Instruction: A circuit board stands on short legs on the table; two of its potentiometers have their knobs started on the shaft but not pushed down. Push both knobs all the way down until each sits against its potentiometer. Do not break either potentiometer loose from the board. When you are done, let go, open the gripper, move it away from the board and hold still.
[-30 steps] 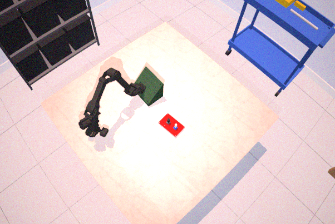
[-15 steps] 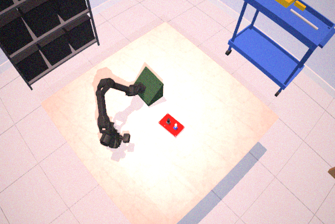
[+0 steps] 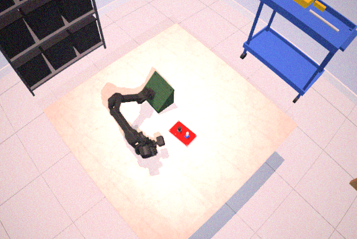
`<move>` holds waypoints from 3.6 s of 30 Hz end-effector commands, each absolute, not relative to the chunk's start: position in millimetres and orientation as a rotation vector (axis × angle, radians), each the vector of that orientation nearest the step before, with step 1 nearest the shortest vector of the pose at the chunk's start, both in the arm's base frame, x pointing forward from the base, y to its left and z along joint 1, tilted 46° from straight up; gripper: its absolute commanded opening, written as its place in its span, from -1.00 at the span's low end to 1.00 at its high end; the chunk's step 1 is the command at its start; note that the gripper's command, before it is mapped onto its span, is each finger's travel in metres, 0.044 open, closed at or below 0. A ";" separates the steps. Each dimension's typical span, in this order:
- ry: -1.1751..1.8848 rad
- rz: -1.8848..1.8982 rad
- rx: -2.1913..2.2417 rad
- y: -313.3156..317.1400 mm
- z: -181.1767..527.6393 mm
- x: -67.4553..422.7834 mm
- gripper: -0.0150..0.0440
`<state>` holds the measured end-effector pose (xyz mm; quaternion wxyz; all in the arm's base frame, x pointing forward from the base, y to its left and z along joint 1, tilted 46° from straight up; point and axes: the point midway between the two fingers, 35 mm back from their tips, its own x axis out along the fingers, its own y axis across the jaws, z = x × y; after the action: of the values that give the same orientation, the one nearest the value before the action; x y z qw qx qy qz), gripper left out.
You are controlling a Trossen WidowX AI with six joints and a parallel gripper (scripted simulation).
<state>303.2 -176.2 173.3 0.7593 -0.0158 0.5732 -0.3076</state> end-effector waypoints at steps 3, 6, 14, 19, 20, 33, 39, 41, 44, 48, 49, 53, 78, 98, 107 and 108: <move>1.362 -0.627 -0.116 -133.2 144.2 320.3 -0.49; 1.415 -0.607 -0.176 -108.4 130.2 326.1 -0.49; 1.523 -0.563 -0.401 -38.4 96.2 330.9 -0.49; 1.550 -0.545 -0.573 4.2 78.5 326.4 -0.49; 1.551 -0.542 -0.609 12.5 75.3 324.9 -0.49; 1.548 -0.538 -0.701 18.1 53.7 319.8 -0.49; 1.548 -0.538 -0.701 14.4 50.0 319.9 -0.49; 1.547 -0.538 -0.701 12.0 47.7 319.8 -0.49; 1.547 -0.538 -0.701 8.5 44.2 319.7 -0.49; 1.547 -0.538 -0.701 3.9 39.8 319.4 -0.49; 1.547 -0.539 -0.701 3.3 39.2 319.4 -0.49; 1.547 -0.539 -0.701 3.3 39.2 319.4 -0.49; 1.547 -0.539 -0.701 -0.1 35.9 319.3 -0.49; 1.547 -0.539 -0.701 0.2 36.2 319.3 -0.49; 1.547 -0.539 -0.701 -1.2 34.8 319.2 -0.49; 1.547 -0.539 -0.701 -1.2 34.8 319.2 -0.49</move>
<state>319.1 0.1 35.4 0.6298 -0.3042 0.6749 -0.2353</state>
